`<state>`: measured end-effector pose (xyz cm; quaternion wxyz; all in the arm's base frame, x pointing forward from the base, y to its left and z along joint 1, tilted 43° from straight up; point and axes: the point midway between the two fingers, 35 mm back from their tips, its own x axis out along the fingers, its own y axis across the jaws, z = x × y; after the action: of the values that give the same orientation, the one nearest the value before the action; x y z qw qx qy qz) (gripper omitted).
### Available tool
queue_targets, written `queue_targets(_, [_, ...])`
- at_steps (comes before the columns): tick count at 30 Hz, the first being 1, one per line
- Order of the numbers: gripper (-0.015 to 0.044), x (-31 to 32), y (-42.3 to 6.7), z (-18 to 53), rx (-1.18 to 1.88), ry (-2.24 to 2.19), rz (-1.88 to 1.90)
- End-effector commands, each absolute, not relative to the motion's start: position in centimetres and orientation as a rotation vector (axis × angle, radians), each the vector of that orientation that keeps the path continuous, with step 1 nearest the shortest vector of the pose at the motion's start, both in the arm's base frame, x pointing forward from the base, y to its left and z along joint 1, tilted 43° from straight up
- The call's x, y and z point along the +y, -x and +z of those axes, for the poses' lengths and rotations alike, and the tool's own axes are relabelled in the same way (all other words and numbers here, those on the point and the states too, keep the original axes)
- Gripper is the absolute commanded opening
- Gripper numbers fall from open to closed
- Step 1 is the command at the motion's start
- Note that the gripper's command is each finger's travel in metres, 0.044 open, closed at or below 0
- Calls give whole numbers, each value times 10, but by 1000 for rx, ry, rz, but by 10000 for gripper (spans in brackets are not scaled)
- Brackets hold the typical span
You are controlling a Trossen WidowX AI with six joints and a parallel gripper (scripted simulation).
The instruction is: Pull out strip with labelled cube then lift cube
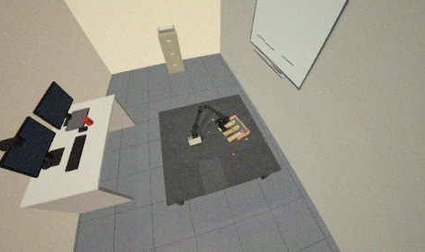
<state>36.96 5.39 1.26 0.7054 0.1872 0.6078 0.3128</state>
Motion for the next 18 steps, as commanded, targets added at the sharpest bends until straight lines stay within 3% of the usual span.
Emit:
queue_targets(1, [0, 56, -370, 11, 1351, -419, 698])
queue_targets(18, [0, 56, -363, 9, 1351, -419, 698])
